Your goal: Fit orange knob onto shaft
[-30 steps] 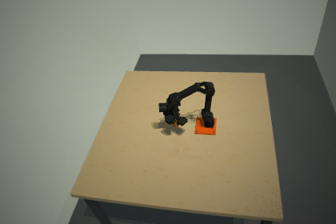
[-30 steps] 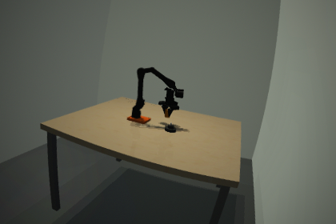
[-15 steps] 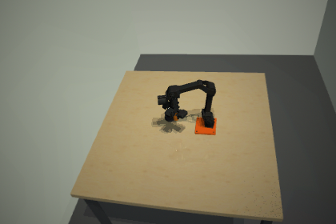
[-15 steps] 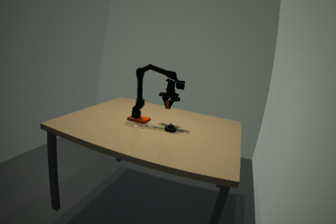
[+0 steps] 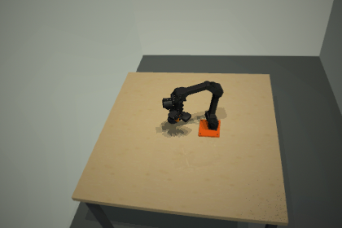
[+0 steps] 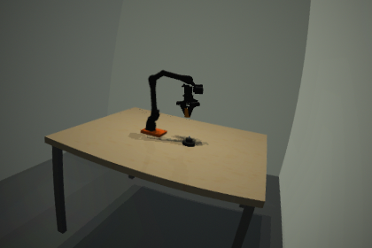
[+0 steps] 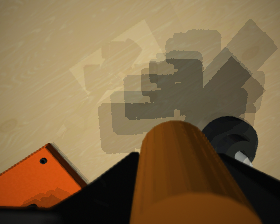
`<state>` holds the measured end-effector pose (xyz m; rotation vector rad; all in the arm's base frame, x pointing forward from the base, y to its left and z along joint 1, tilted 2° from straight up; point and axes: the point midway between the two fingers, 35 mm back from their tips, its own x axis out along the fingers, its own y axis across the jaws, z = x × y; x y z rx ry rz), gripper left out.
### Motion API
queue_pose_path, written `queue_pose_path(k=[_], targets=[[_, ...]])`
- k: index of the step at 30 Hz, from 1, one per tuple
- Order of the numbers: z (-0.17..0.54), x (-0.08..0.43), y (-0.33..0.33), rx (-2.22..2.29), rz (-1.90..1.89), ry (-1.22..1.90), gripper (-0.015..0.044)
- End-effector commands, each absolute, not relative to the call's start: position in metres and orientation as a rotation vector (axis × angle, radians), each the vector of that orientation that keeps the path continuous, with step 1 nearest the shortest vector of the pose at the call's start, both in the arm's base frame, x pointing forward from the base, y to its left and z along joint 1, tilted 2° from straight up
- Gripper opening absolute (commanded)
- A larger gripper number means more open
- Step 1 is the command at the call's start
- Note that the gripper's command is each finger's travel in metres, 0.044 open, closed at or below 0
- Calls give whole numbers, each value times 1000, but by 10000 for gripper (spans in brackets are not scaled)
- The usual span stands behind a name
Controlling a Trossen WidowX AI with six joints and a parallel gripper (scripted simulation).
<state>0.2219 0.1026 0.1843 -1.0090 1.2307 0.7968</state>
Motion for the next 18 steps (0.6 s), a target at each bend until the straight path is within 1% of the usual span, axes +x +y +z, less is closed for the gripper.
queue_pose_path(k=[1,18], targets=[[193,222,106,-1043,728,1179,0],[230,224,126,-1214,439,951,0]])
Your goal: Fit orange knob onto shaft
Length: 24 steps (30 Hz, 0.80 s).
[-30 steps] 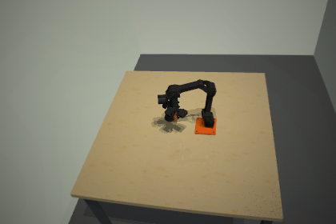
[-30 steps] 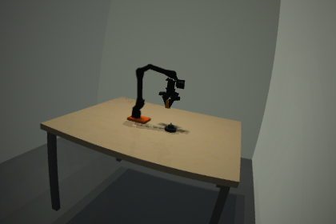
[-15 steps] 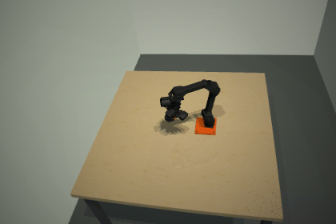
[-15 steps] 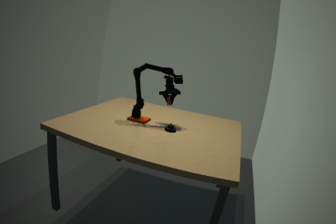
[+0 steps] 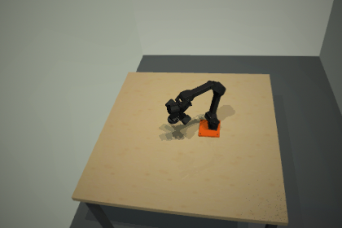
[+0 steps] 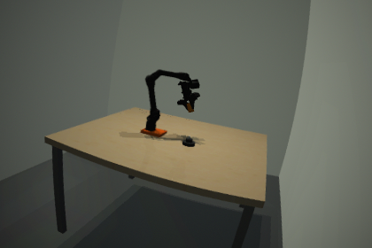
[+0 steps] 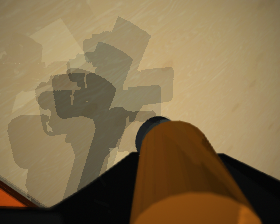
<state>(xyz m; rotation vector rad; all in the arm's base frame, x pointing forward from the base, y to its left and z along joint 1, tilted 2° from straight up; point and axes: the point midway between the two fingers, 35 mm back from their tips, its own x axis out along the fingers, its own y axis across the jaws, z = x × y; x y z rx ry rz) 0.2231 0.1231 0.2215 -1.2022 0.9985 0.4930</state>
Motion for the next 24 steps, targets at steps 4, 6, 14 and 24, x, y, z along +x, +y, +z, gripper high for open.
queue_pose_path(k=[4,6,14,24], targets=[[239,225,130,-1250,371,895,0],[243,225,133,-1267,337,867,0],[259,227,141,-1327,206,755,0],[260,226,142,-1343,168,723,0]])
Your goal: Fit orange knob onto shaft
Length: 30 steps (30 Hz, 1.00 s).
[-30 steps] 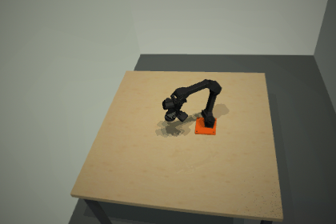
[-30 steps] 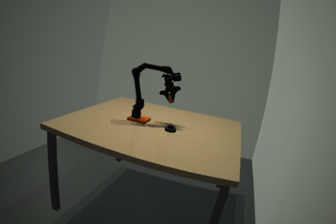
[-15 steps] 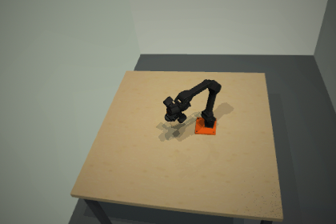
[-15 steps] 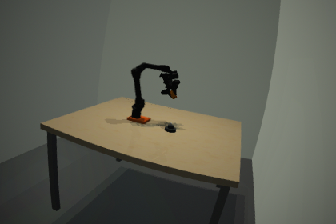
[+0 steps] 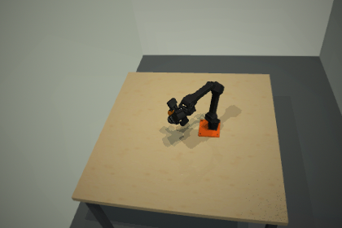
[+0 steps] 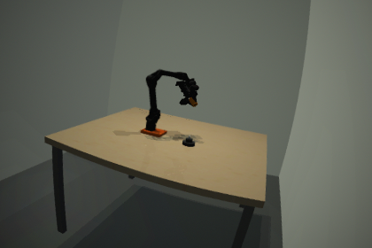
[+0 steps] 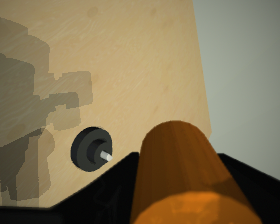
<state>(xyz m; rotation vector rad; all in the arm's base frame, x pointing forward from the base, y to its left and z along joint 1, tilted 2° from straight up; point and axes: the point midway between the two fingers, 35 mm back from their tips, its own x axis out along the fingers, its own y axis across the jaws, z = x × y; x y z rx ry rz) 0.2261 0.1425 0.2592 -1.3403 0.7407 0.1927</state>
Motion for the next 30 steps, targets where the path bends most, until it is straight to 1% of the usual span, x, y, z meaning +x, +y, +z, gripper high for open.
queue_pose_path(k=[1,9,30], targets=[[259,226,143,-1348,157,713,0],[257,225,143,-1372,97,661,0],[256,224,144,-1375,121,680,0]])
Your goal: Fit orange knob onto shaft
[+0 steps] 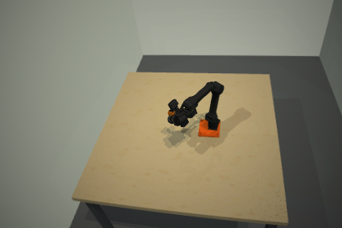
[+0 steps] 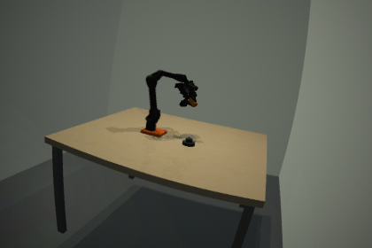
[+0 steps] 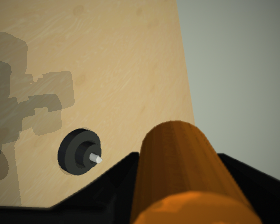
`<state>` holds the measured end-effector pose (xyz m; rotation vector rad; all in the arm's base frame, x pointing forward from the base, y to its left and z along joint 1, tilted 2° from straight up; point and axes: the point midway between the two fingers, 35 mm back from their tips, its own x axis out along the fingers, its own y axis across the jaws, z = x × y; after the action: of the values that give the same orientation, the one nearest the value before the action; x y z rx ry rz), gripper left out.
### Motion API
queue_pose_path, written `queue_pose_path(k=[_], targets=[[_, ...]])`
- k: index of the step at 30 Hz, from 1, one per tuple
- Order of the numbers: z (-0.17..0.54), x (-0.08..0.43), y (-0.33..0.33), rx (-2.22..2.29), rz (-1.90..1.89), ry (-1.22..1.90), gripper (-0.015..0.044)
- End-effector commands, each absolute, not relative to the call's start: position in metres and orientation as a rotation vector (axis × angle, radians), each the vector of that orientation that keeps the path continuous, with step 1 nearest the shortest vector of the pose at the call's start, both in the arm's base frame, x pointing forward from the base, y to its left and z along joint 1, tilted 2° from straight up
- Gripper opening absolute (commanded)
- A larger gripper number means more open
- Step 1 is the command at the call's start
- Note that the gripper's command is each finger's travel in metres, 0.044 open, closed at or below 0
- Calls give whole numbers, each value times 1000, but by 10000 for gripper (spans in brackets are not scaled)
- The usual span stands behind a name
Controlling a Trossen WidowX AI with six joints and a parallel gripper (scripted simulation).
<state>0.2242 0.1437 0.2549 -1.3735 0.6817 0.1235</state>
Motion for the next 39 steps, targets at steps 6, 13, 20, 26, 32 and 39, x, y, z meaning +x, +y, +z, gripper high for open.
queue_pose_path(k=[6,13,20,26,32,39], targets=[[256,224,144,-1375,121,680,0],[254,225,143,-1373,116,676,0],[242,228,143,-1330,202,753,0],[230,232,142,-1269,330,861,0],[218,236,141,-1206,452,961,0],[204,241,140,-1126,593,1072,0]])
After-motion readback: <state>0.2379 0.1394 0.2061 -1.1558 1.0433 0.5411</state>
